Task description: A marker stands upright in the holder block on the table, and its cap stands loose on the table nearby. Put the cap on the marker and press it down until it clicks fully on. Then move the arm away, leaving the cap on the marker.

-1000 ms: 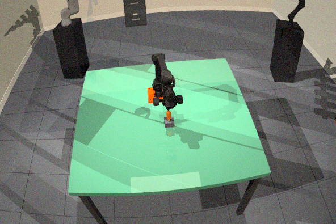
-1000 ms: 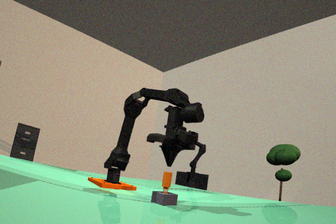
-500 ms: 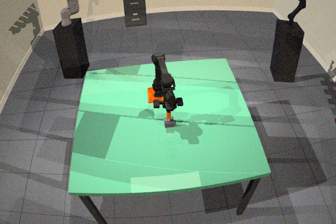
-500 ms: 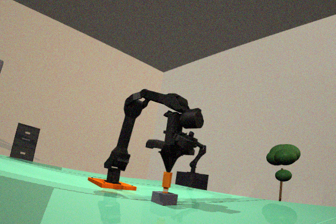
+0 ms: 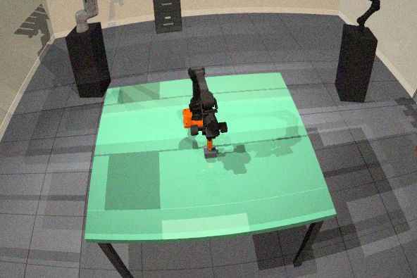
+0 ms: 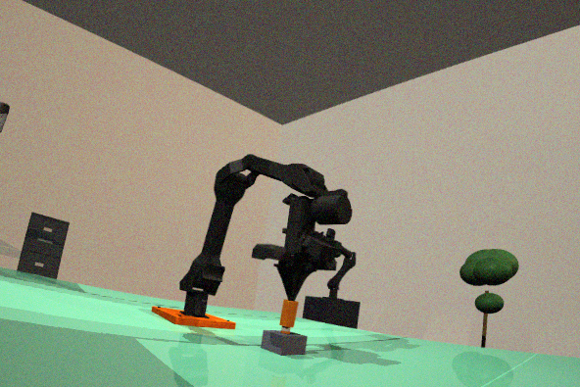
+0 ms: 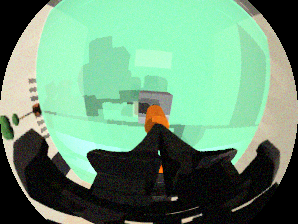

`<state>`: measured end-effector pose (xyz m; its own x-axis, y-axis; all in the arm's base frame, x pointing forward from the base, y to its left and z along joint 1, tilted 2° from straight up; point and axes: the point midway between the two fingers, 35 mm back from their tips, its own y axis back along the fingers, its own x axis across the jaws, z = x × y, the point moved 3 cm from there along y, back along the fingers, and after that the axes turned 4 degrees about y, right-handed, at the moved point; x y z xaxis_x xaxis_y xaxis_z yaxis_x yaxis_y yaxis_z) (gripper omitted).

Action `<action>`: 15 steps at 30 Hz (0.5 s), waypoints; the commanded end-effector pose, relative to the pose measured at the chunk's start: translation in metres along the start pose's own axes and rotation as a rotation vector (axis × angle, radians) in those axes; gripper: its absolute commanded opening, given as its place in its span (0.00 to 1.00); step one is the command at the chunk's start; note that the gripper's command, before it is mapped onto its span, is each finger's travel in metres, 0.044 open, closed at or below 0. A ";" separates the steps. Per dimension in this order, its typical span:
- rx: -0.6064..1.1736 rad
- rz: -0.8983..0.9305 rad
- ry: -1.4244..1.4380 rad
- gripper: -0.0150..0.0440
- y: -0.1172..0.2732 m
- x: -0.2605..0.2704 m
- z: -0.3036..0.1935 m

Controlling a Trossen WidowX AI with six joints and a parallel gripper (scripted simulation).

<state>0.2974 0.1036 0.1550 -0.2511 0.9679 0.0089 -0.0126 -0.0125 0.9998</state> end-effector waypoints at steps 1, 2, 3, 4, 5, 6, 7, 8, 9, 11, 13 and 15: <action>-0.006 0.001 0.000 0.25 0.016 0.000 0.003; -0.008 0.001 -0.001 0.25 0.028 0.000 0.004; -0.010 0.001 -0.001 0.25 0.039 0.000 0.004; -0.012 0.001 -0.001 0.25 0.051 0.000 0.004; -0.014 0.001 -0.001 0.25 0.062 0.000 0.004; -0.015 0.001 -0.001 0.25 0.073 0.000 0.002; -0.017 0.001 -0.001 0.25 0.082 0.000 0.001; -0.018 0.002 -0.001 0.25 0.087 0.000 0.000; -0.018 0.002 -0.001 0.25 0.089 0.000 0.000; -0.018 0.002 -0.001 0.25 0.089 0.000 0.000; -0.018 0.002 -0.001 0.30 0.089 0.000 0.000; -0.018 0.002 -0.001 0.39 0.089 0.000 0.000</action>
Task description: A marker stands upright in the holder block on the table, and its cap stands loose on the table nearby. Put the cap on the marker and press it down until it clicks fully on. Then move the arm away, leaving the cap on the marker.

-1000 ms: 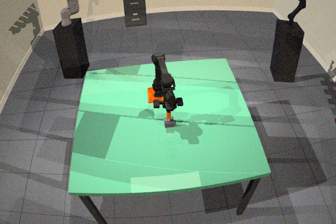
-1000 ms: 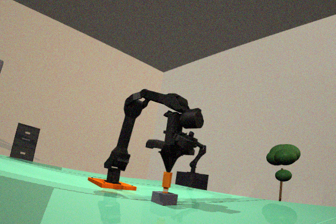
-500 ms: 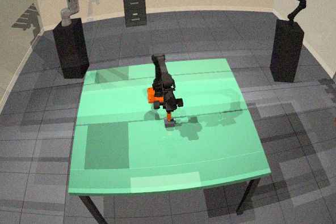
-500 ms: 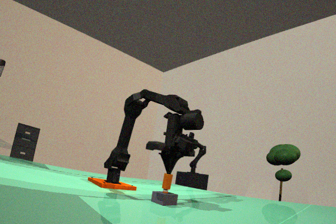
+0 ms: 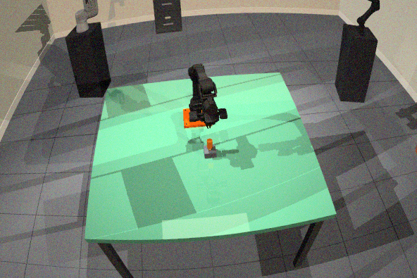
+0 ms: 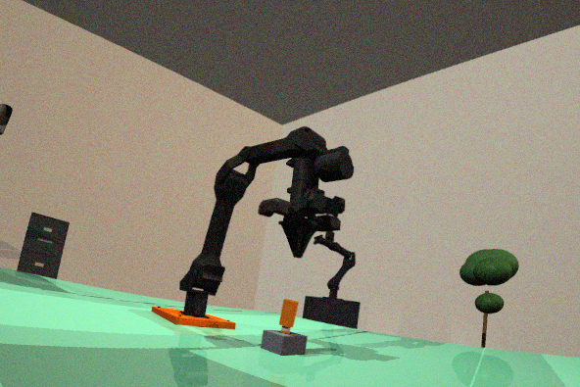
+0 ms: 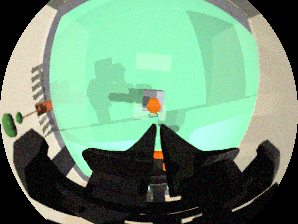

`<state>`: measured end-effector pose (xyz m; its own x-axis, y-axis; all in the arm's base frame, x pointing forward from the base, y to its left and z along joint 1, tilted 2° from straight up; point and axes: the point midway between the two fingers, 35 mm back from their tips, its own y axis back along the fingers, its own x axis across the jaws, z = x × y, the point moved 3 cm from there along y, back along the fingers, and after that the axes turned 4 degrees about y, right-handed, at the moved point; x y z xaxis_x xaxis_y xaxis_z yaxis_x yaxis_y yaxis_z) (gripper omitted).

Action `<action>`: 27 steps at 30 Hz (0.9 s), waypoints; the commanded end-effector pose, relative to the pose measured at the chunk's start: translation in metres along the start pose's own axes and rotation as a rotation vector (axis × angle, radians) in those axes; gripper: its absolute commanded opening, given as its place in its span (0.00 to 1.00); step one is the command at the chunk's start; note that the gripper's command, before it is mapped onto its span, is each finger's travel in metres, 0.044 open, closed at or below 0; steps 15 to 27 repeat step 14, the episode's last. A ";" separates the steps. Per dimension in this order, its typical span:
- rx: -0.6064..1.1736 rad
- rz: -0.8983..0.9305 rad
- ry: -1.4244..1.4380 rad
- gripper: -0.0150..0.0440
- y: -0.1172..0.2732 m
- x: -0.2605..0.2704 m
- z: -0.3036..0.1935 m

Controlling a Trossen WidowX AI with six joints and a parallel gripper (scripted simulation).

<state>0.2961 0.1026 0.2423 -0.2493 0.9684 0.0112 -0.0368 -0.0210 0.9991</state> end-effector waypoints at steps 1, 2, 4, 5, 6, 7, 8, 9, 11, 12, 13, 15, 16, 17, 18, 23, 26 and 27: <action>0.008 -0.001 0.001 0.43 0.002 0.000 0.000; 0.008 -0.001 0.001 0.48 0.002 0.000 0.000; 0.008 -0.001 0.001 0.57 0.002 0.000 0.000; 0.008 -0.001 0.001 0.61 0.002 0.000 0.000; 0.008 -0.001 0.001 0.65 0.002 0.000 0.000; 0.008 -0.001 0.001 0.70 0.002 0.000 0.000; 0.008 -0.001 0.001 0.74 0.002 0.000 0.000; 0.008 -0.001 0.001 0.79 0.002 0.000 0.000; 0.008 -0.001 0.001 0.88 0.002 0.000 0.000; 0.008 -0.001 0.001 0.92 0.002 0.000 0.000; 0.008 -0.001 0.001 0.97 0.002 0.000 0.000; 0.008 -0.001 0.001 1.00 0.002 0.000 0.000; 0.008 -0.001 0.001 1.00 0.002 0.000 0.000; 0.008 -0.001 0.001 1.00 0.002 0.000 0.000; 0.008 -0.001 0.001 1.00 0.002 0.000 0.000; 0.008 -0.001 0.001 1.00 0.002 0.000 0.000; 0.008 -0.001 0.001 1.00 0.002 0.000 0.000; 0.008 -0.001 0.001 1.00 0.002 0.000 0.000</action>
